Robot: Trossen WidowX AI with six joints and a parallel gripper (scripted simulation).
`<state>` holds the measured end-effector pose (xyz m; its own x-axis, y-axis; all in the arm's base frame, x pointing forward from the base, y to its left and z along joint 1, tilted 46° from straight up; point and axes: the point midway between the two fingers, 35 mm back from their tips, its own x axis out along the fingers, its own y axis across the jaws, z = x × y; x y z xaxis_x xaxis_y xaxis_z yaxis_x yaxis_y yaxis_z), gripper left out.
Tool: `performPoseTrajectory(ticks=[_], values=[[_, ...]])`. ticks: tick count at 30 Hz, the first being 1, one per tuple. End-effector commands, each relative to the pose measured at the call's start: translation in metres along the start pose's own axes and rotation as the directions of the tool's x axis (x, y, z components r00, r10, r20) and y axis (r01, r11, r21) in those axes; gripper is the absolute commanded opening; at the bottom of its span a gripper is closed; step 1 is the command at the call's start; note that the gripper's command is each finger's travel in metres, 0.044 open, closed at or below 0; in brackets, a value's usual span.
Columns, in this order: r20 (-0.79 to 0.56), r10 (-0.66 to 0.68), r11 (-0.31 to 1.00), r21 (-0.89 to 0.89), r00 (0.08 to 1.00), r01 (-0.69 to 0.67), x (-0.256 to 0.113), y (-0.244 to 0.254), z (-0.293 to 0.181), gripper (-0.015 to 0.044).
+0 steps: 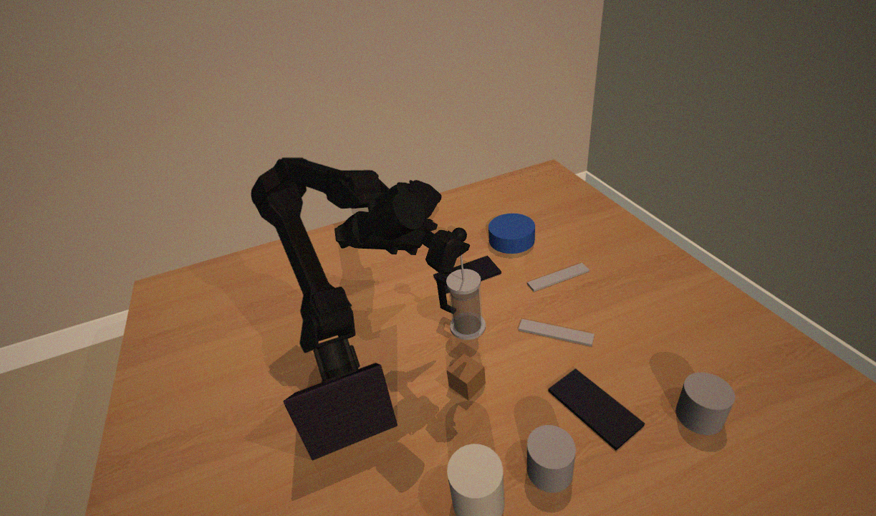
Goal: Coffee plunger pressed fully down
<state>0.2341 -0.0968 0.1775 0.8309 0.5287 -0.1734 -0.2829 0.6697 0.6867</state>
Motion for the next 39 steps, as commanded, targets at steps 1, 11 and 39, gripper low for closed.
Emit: performPoseTrajectory(ticks=[1, 11, 39], values=[[-0.009, -0.01, 1.0, -0.006, 1.0, 0.01, 0.005, -0.001, -0.002, 0.044], [-0.008, -0.016, 1.0, -0.007, 1.0, 0.016, 0.017, -0.001, -0.001, 0.044], [0.016, -0.005, 1.0, -0.001, 1.0, 0.005, 0.03, 0.007, 0.005, 0.0117]])
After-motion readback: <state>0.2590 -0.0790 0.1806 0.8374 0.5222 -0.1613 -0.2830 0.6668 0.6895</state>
